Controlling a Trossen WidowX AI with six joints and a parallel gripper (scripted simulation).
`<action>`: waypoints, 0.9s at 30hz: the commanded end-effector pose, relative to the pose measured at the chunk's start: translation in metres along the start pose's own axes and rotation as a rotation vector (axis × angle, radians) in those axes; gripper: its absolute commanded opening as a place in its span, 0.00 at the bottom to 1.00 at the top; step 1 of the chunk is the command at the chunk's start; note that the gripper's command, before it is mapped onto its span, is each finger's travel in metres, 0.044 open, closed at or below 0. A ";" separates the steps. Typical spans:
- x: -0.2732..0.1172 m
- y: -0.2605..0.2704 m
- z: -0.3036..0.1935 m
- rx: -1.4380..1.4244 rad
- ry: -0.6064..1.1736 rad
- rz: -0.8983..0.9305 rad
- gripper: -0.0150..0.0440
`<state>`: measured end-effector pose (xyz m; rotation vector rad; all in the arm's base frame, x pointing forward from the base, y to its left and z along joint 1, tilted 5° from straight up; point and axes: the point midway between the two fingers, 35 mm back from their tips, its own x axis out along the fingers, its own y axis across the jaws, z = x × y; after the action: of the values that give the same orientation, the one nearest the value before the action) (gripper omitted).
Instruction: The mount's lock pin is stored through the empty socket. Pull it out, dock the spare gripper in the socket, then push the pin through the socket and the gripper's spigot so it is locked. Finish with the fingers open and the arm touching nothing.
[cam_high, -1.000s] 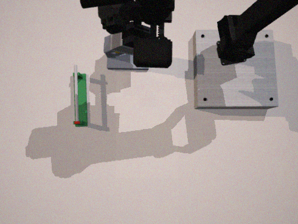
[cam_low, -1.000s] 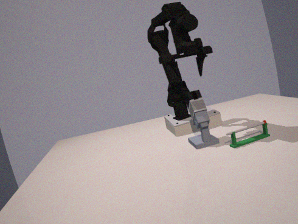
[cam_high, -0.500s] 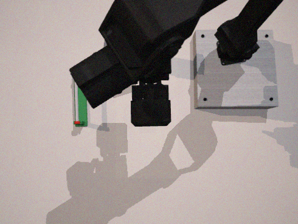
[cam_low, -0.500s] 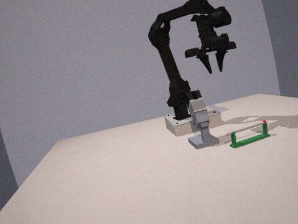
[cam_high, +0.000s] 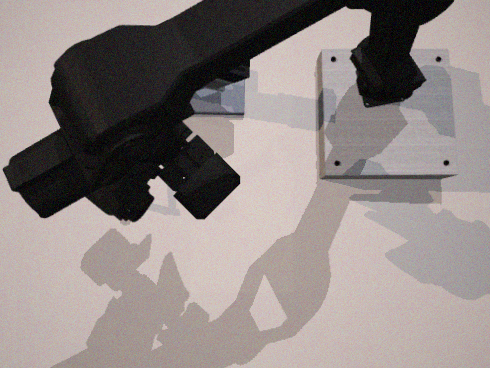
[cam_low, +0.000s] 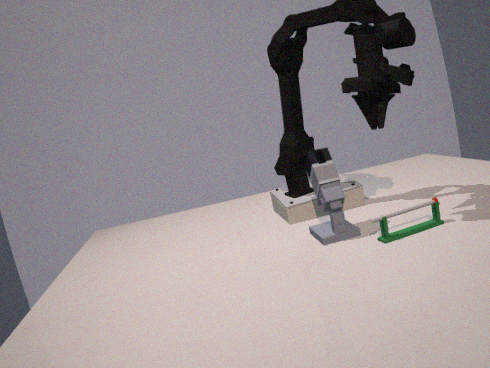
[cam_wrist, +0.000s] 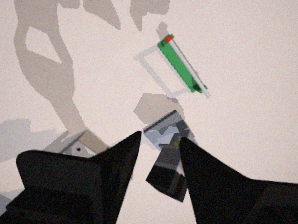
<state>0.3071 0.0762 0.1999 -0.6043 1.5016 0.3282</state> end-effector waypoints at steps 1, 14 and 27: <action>0.030 -0.043 0.046 -0.514 0.071 -0.063 0.56; 0.056 -0.066 0.068 -0.837 0.136 -0.071 0.56; 0.079 -0.064 0.071 -0.837 0.136 -0.071 0.56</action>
<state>0.4056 0.0528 0.1447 -1.3484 1.4234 0.8817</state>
